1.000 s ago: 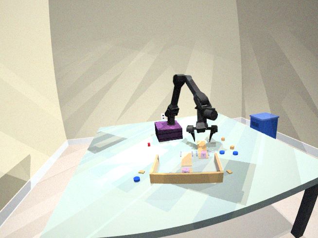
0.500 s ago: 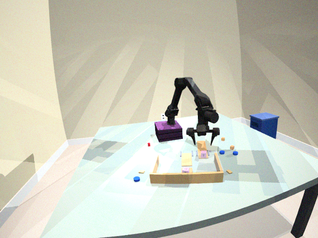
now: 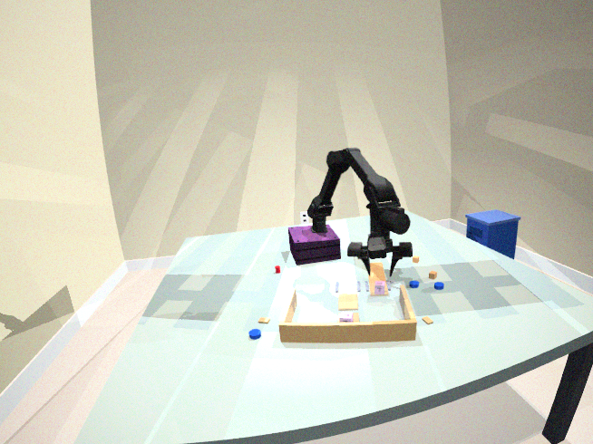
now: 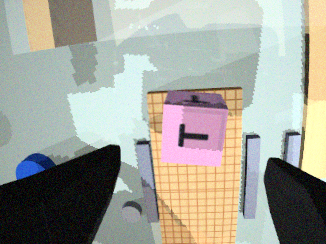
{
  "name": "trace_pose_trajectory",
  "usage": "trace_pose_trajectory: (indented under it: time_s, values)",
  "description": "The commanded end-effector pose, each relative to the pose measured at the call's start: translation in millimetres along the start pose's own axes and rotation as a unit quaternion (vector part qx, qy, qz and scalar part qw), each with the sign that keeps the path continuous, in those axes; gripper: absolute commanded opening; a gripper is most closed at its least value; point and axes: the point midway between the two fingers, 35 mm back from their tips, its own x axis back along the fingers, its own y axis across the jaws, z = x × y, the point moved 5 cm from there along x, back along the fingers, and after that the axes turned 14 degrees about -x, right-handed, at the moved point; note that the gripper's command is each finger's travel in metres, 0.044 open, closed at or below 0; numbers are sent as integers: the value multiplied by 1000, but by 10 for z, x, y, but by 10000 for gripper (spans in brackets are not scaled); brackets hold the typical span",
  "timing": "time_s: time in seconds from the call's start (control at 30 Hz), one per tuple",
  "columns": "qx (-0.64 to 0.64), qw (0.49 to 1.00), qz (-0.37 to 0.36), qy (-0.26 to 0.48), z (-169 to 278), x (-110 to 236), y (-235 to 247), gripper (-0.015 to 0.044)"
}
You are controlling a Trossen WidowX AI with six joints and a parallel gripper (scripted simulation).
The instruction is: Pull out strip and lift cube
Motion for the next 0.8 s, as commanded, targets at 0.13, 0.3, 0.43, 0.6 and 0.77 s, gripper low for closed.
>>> trace_pose_trajectory:
  time_s: [0.13,0.3,0.43,0.6,0.77]
  values:
    - [2,1000,0,2,-5,-124,4,250]
    - [2,1000,0,2,-8,-206,5,250]
    - [2,1000,0,2,-9,-271,5,250]
    - [2,1000,0,2,-9,-353,3,250]
    - [2,1000,0,2,-8,-434,0,250]
